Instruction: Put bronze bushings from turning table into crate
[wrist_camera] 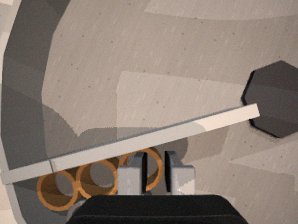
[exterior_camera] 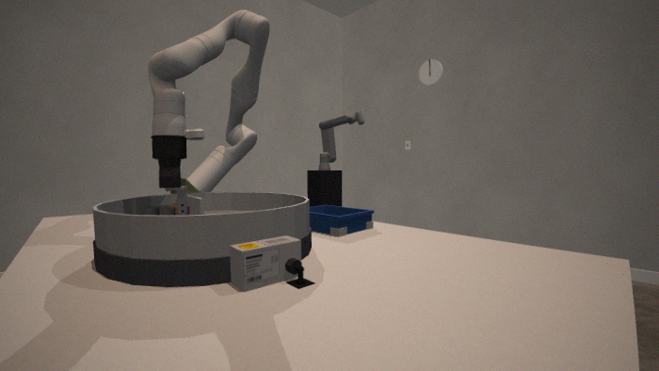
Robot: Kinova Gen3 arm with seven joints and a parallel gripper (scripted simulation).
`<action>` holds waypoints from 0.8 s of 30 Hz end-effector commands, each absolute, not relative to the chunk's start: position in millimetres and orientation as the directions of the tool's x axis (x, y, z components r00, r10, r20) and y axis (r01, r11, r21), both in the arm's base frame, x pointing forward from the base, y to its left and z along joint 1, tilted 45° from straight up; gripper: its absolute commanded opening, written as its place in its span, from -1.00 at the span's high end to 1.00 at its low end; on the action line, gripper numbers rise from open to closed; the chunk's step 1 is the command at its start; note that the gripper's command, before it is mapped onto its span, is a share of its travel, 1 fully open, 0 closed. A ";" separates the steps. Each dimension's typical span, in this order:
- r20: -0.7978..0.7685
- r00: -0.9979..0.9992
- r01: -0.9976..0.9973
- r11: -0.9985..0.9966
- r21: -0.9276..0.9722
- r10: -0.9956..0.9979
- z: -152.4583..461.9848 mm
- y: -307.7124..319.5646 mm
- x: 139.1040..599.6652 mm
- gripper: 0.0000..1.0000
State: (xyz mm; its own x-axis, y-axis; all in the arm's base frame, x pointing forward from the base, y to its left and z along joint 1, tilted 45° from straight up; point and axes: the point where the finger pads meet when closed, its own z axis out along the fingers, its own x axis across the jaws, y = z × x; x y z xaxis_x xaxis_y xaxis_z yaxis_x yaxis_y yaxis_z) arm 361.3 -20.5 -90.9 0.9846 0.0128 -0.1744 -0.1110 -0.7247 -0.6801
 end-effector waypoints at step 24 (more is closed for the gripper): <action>-0.173 0.985 -0.111 -0.725 -0.679 0.012 -93.9 -18.3 361.3 1.00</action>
